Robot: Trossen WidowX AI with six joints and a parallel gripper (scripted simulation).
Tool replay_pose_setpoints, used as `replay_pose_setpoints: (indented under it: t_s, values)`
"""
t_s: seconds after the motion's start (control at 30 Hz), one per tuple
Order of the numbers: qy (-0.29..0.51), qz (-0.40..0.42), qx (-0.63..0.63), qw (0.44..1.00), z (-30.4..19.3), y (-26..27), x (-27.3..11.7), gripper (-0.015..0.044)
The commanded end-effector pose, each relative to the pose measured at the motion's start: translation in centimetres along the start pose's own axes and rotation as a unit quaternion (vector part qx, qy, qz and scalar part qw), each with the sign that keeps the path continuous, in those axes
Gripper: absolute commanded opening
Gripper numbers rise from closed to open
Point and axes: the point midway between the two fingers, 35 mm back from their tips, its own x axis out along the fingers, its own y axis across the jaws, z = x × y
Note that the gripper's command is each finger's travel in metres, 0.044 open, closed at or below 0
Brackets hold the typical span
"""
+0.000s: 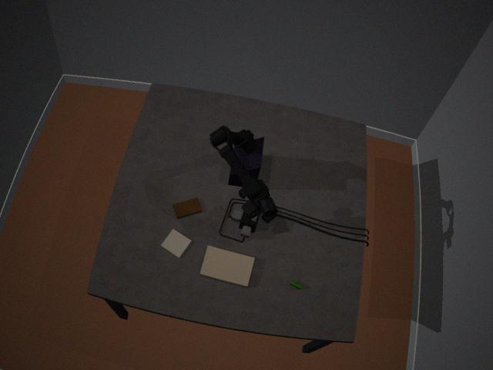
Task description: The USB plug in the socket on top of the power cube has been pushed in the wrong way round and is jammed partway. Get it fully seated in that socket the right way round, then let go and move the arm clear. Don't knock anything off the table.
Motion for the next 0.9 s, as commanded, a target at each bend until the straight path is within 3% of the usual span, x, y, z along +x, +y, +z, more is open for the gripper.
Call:
replay_pose_setpoints:
  t_s: [0.0,0.87]
  values:
    - [0.000,0.000,-0.052,0.999,-0.01,0.00,0.04,0.0000]
    - [0.000,0.000,-0.382,0.924,-0.01,0.00,0.04,0.0000]
